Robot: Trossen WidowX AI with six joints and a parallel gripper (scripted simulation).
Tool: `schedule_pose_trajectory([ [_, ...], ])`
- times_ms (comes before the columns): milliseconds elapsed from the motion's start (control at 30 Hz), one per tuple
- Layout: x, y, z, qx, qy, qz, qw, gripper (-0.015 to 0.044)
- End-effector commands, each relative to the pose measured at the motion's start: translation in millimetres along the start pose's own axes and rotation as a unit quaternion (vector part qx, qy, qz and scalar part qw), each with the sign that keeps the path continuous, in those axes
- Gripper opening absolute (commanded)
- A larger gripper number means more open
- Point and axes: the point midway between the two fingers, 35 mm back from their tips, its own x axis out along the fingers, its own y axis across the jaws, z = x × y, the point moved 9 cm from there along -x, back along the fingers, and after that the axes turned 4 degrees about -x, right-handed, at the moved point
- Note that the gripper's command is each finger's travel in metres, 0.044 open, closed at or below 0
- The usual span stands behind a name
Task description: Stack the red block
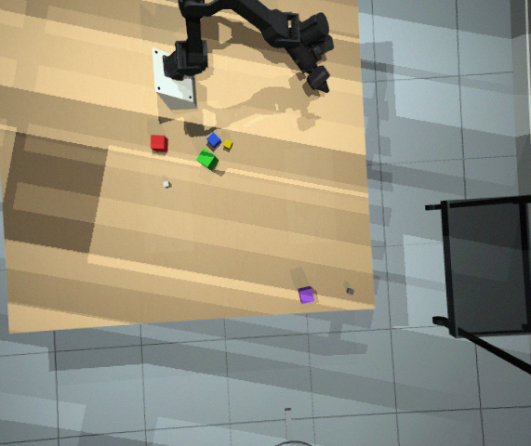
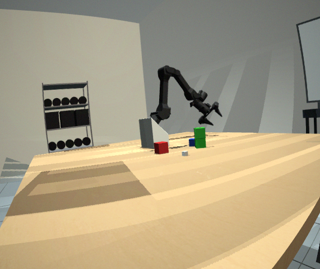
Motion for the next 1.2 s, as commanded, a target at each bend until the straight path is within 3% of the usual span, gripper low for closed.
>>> schedule_pose_trajectory([
  [0, 12.4, -6.5, -11.7, -0.005, 0.032, -0.004, 0.999, 0.0440],
  [600, 57.3, -59.4, -104.6, -0.001, 0.227, -0.029, 0.973, 0.0440],
  [1167, 50.6, -123.1, -215.9, 0.087, 0.400, -0.050, 0.911, 0.0440],
])
